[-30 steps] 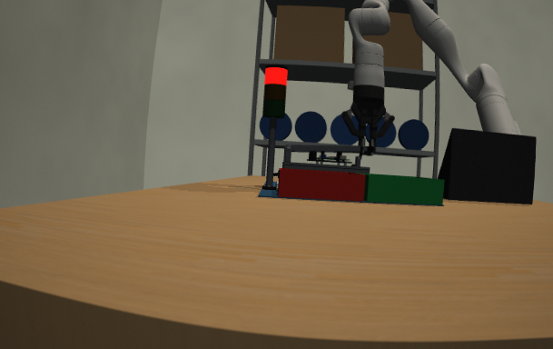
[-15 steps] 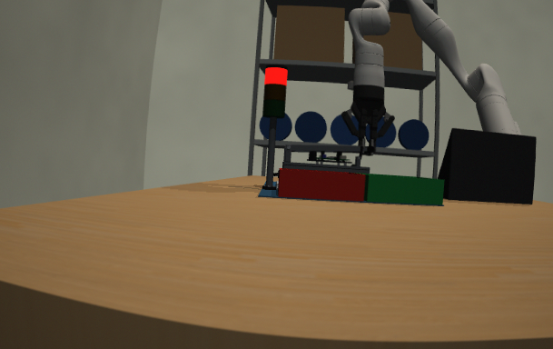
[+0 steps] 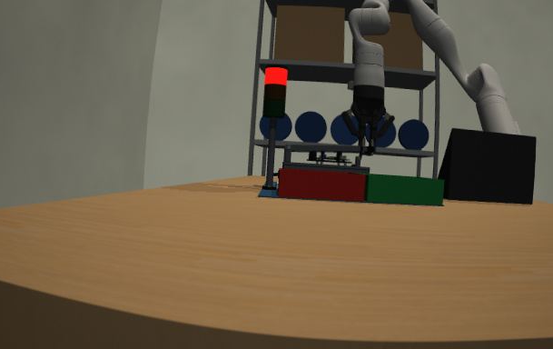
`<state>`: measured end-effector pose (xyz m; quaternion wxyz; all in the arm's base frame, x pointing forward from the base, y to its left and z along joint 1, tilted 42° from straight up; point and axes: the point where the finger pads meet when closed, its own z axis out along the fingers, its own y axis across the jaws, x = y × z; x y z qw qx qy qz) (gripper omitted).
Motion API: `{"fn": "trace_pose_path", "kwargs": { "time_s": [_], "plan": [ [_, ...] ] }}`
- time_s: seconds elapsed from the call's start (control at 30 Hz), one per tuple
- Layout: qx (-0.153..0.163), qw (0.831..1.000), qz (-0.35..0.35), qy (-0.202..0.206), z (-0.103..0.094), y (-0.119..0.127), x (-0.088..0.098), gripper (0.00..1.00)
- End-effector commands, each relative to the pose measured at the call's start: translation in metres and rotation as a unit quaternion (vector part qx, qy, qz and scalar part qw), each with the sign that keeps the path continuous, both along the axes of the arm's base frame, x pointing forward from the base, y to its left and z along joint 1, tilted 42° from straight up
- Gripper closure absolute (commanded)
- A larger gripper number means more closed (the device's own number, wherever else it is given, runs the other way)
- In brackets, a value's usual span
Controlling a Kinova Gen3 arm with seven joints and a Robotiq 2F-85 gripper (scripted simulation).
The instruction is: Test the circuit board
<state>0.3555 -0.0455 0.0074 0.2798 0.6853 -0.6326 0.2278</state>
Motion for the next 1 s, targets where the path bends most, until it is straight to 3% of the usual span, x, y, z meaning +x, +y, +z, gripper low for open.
{"fn": "trace_pose_path", "kwargs": {
  "time_s": [0.0, 0.97],
  "plan": [
    [0.000, 1.000, 0.000, 0.000, 0.0001, 0.0005, 0.0004, 1.00],
    [0.000, 1.000, 0.000, -0.001, 0.0064, 0.0063, 0.0017, 1.00]
  ]
}}
